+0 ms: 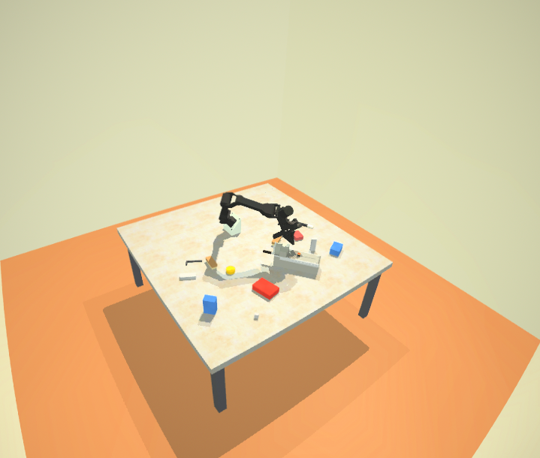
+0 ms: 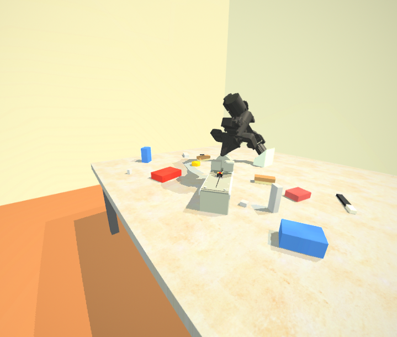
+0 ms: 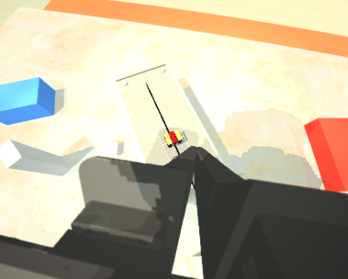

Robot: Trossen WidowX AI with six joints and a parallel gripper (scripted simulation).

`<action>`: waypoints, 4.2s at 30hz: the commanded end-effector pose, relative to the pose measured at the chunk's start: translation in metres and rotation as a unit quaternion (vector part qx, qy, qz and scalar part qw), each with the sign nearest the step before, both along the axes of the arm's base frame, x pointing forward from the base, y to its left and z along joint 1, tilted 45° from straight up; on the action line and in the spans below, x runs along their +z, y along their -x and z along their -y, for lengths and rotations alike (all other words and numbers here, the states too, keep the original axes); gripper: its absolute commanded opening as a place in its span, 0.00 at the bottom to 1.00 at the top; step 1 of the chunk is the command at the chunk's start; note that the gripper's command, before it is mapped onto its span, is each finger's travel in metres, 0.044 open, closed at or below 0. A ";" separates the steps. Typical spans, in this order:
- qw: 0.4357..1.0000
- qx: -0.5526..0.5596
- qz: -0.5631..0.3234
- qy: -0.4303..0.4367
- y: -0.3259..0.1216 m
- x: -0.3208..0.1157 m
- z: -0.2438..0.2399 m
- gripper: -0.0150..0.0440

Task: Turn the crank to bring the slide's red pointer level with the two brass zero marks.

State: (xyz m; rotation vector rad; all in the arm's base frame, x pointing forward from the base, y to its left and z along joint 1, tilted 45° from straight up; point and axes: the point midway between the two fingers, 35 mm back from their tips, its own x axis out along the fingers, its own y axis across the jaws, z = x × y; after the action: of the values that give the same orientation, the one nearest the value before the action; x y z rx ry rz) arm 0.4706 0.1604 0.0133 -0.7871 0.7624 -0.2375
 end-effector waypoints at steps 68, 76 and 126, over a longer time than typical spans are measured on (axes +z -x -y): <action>1.000 0.000 0.000 0.000 0.000 0.000 0.000 0.70; 1.000 0.000 0.000 0.000 0.000 0.000 0.000 1.00; 1.000 0.000 0.000 0.000 0.000 0.000 0.000 0.83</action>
State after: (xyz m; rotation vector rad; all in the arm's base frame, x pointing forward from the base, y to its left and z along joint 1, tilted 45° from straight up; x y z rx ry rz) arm 0.4706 0.1606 0.0131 -0.7859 0.7628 -0.2360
